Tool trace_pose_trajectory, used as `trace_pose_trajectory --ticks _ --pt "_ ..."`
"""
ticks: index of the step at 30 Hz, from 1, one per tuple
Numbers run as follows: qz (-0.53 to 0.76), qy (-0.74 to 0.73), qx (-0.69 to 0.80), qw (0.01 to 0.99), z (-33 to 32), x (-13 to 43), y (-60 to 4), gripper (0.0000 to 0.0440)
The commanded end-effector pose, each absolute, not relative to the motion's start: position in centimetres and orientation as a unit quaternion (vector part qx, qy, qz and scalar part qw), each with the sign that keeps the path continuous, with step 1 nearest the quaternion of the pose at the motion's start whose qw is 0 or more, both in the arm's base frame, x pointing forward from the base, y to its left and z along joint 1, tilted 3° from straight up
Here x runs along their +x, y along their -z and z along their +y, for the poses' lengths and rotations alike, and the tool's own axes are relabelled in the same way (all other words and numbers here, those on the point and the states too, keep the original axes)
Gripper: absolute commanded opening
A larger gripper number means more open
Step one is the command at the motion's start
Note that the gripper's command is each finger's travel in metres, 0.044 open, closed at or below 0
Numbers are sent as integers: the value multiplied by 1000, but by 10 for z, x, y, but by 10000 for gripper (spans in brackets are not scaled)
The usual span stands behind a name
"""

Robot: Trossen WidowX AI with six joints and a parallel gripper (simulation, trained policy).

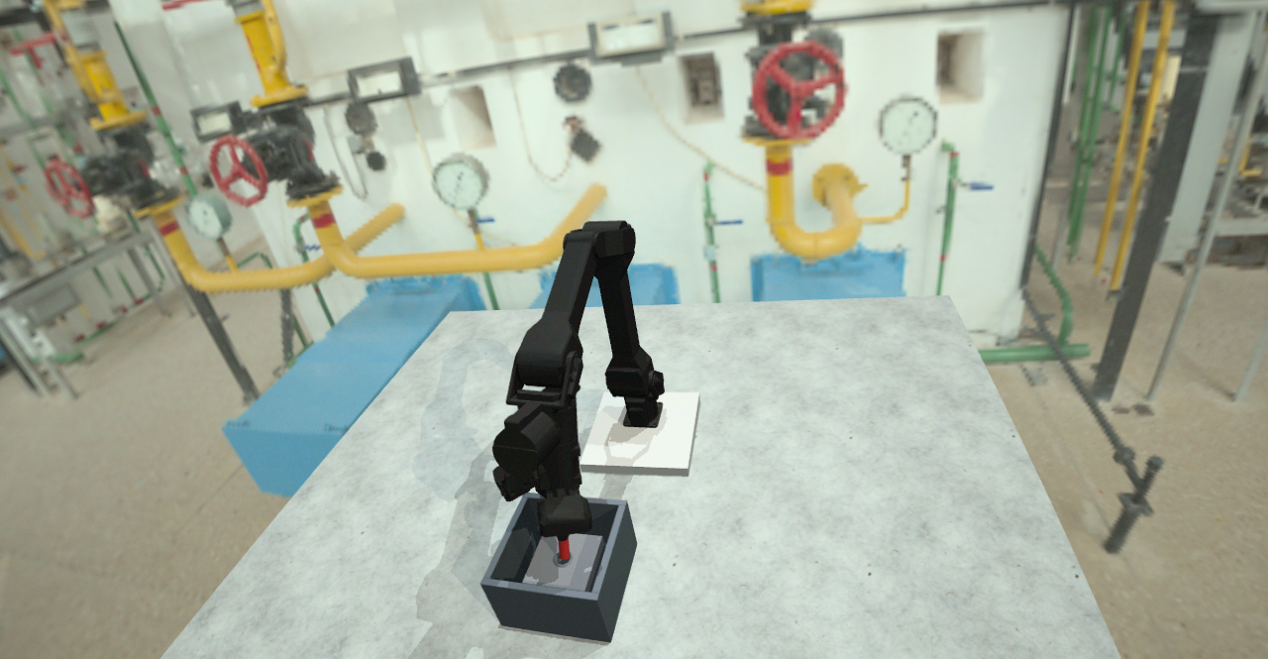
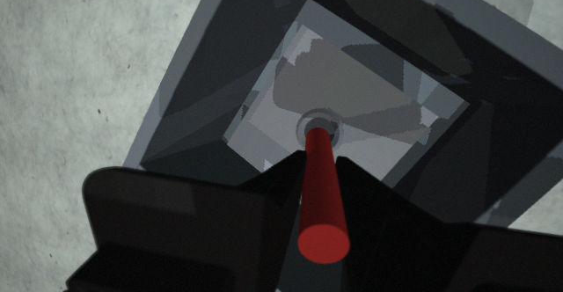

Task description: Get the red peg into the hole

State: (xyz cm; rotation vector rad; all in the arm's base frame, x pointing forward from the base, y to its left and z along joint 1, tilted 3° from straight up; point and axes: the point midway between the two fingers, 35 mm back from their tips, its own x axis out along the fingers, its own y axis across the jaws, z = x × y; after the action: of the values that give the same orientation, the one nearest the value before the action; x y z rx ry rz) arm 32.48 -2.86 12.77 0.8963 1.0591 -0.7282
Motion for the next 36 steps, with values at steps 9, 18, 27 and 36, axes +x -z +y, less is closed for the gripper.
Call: trace_pose_trajectory --ticks 9,18,27,36 --pt "515 335 377 693 -35 334 -101 148" --pt "523 325 362 700 -40 350 -110 144" --pt "535 320 347 701 -48 362 -112 144" --pt "549 321 336 695 -59 370 -110 145"
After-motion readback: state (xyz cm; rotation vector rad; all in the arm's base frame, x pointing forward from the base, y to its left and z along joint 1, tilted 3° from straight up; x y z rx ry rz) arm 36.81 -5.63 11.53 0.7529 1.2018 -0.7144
